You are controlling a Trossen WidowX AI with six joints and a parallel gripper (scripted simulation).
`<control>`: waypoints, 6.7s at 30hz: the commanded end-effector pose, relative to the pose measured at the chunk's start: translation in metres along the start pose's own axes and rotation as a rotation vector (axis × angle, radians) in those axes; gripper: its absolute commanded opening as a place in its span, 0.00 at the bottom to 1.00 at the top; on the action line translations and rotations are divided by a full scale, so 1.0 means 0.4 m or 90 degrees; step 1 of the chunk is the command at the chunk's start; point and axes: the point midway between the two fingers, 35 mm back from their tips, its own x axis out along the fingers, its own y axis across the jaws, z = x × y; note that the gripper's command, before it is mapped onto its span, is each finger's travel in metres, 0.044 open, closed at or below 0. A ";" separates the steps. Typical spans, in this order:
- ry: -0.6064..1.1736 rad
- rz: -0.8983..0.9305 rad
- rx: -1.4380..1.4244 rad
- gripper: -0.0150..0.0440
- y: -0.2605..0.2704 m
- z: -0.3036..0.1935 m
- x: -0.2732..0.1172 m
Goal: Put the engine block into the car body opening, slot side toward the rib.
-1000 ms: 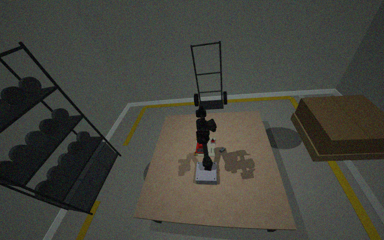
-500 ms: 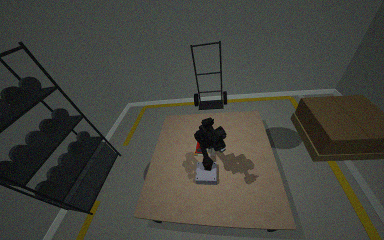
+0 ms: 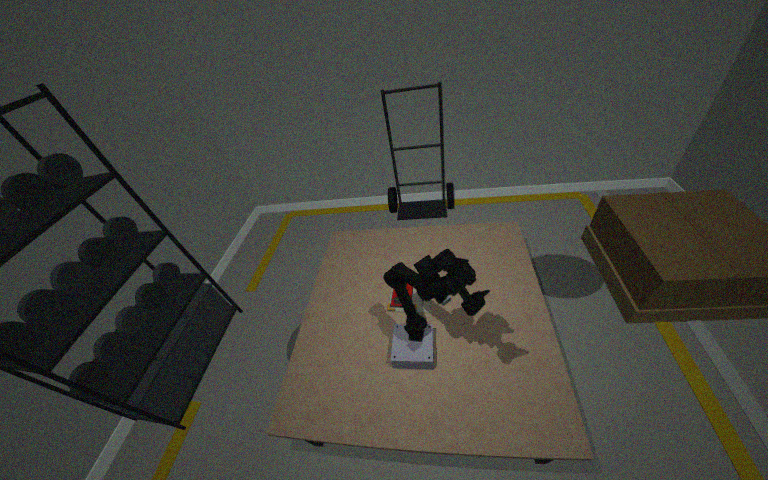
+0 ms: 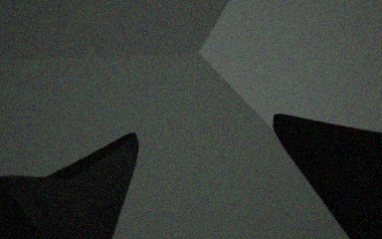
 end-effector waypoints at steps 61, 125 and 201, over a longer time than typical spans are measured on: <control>-0.792 0.996 0.187 1.00 0.410 1.018 -1.006; -1.072 1.181 -0.290 1.00 0.405 0.825 -1.656; -1.071 1.180 -0.285 0.25 0.252 0.823 -1.465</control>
